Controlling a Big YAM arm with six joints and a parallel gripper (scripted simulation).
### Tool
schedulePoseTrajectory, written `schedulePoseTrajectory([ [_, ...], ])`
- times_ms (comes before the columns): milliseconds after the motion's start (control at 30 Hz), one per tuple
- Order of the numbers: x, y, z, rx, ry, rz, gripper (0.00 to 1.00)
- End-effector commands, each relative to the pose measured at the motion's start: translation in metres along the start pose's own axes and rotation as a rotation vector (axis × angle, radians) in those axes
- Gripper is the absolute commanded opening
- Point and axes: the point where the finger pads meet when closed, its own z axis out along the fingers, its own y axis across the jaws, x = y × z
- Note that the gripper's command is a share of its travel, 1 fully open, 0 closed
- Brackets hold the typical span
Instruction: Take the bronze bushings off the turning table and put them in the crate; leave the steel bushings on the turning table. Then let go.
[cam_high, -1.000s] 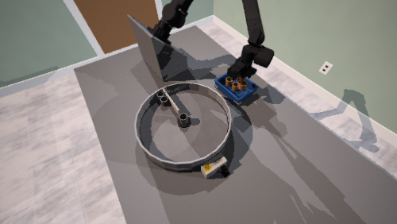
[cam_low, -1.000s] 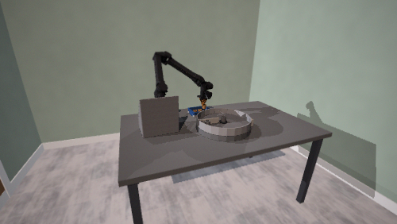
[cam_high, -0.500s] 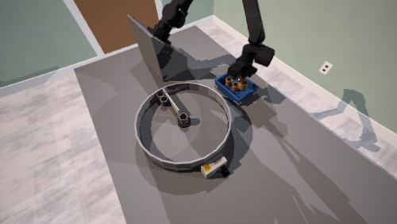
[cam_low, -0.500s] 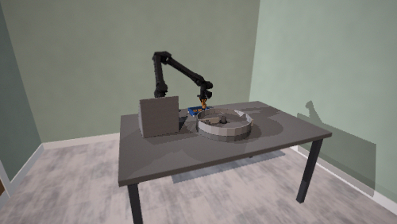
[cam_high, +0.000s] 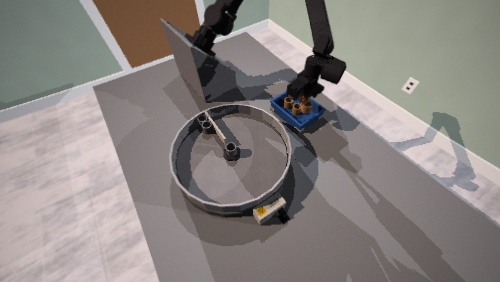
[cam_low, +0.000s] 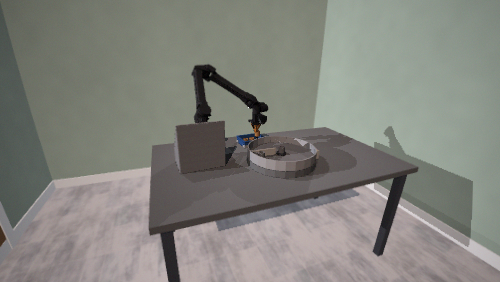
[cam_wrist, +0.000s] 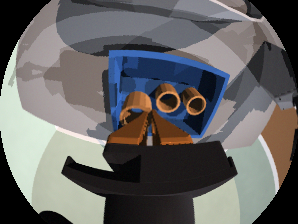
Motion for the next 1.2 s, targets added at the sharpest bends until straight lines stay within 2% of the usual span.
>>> schedulePoseTrajectory([
  [0, -0.0021, 0.0171, -0.0182, -0.049, -0.004, 0.007, 0.0],
  [1167, -0.0002, 0.0205, -0.021, -0.054, -0.003, -0.011, 0.0],
])
